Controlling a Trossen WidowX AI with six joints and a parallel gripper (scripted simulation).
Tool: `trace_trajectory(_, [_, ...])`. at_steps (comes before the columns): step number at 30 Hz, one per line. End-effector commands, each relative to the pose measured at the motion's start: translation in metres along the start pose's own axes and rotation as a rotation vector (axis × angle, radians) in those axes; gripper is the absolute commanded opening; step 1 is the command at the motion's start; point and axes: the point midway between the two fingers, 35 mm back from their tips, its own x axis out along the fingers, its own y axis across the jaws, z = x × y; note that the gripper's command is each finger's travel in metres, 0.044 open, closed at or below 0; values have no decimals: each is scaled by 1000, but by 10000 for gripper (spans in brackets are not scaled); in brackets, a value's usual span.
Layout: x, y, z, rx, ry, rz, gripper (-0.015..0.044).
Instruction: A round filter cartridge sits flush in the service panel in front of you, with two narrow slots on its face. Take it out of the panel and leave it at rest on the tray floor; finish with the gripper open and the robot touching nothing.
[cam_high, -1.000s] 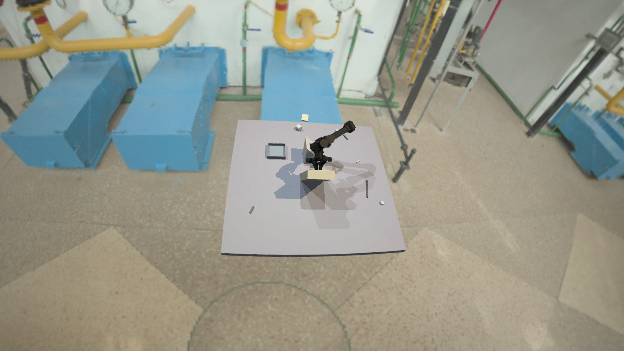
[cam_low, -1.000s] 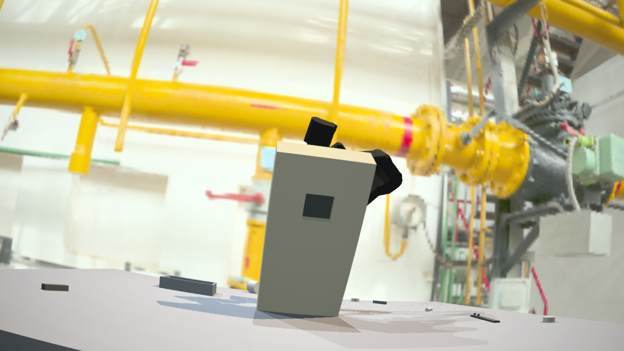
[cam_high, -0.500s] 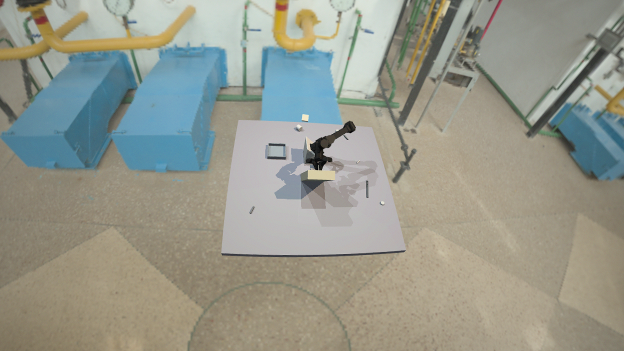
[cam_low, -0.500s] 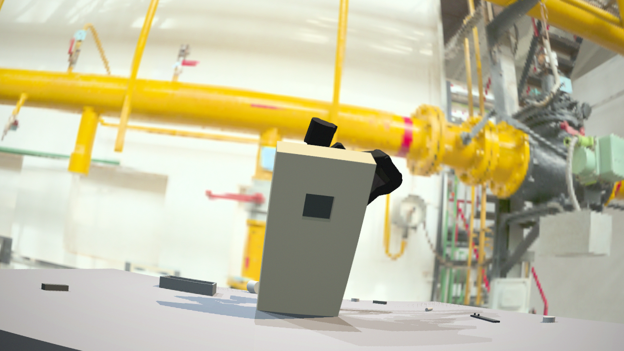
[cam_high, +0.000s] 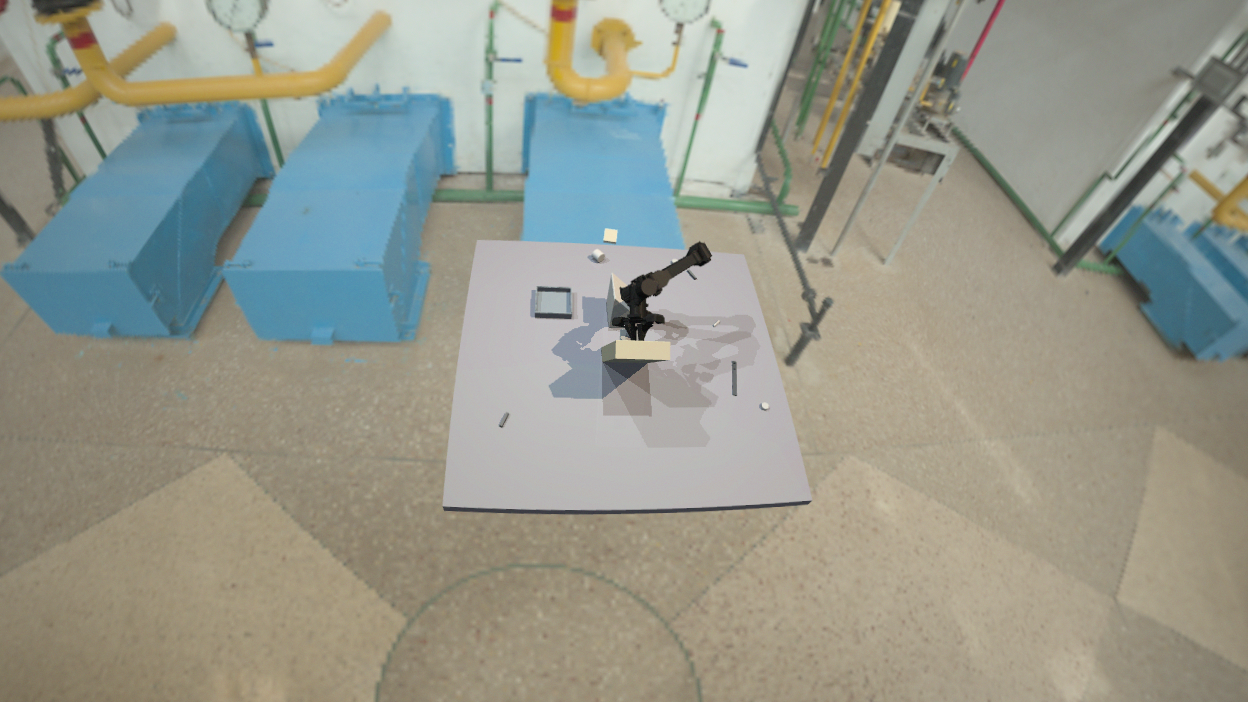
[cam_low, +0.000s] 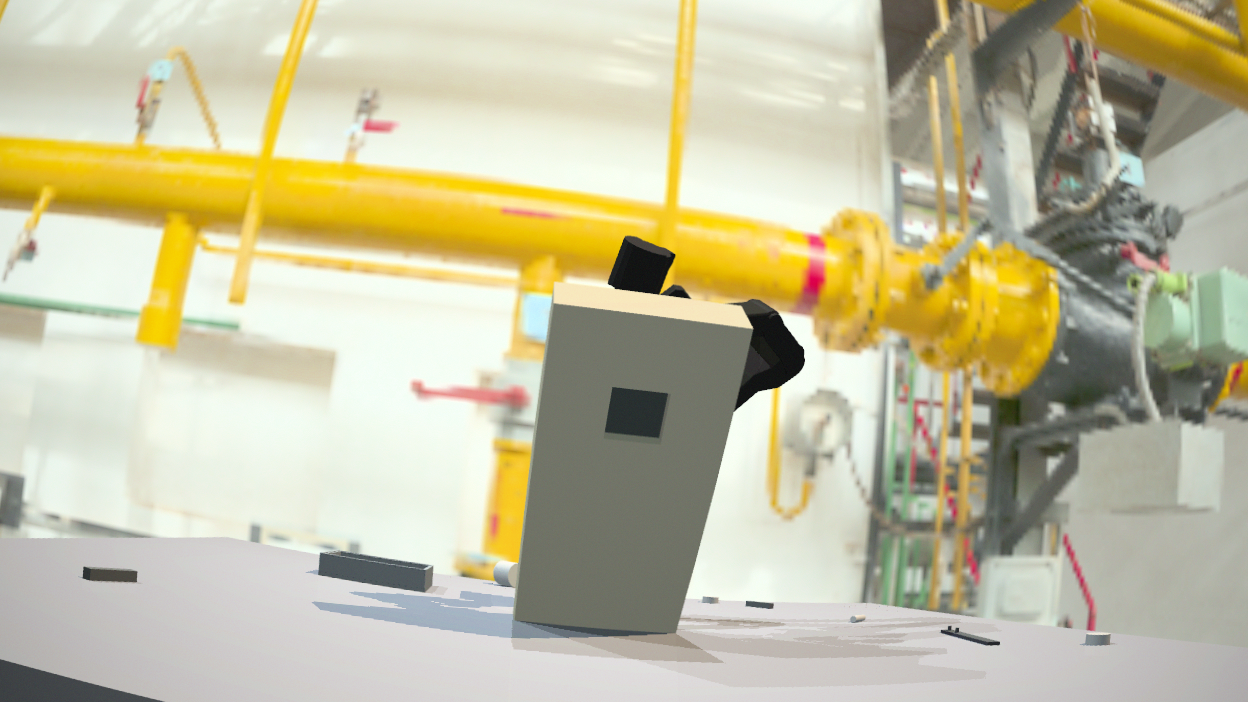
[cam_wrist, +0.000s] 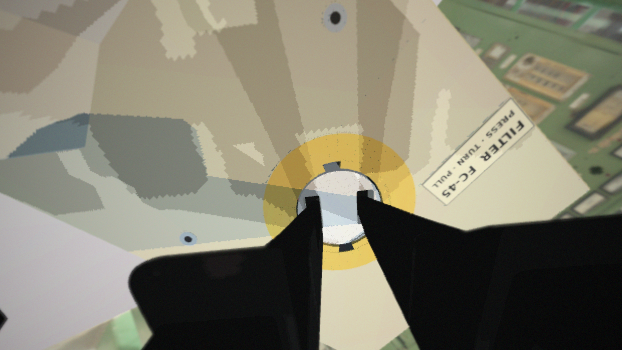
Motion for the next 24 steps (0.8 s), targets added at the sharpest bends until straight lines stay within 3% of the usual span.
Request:
trace_trajectory(1, [18,0,3,-17,-17,23,107])
trace_trajectory(24, [24,0,3,-17,-17,23,107])
